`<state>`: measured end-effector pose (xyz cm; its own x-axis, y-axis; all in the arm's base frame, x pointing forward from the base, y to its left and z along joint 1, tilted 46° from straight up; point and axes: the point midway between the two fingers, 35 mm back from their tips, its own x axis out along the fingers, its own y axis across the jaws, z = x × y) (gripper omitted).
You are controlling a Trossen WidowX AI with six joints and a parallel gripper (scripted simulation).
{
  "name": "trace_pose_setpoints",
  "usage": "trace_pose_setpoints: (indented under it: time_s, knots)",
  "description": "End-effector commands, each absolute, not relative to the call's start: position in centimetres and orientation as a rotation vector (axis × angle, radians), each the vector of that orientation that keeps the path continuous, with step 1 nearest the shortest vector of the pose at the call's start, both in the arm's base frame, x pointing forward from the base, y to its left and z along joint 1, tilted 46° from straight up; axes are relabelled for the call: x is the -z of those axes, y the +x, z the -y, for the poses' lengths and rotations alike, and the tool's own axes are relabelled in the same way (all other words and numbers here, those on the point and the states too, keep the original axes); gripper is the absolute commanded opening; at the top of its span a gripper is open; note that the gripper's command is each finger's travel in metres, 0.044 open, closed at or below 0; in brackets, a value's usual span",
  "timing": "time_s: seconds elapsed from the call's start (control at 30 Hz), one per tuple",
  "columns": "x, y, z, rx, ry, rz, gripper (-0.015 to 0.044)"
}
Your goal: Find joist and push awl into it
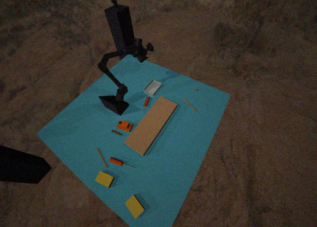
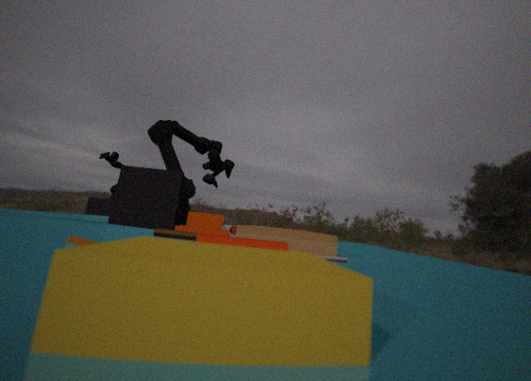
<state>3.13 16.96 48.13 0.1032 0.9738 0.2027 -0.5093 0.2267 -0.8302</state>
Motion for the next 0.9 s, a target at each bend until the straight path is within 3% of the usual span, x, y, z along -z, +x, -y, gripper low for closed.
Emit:
trace_pose_setpoints:
  time_s: [0.0,0.13,0.5,0.87]
  knots:
    - [-45.1,8.3,-19.8,-1.188,-0.786,0.693,0.044]
    - [-41.4,14.2,-21.1,-1.141,-0.882,0.492,0.044]
    - [-34.4,22.5,-19.2,-1.026,-0.936,0.114,0.044]
    - [-22.4,32.6,-10.6,-0.899,-0.822,-0.439,0.044]
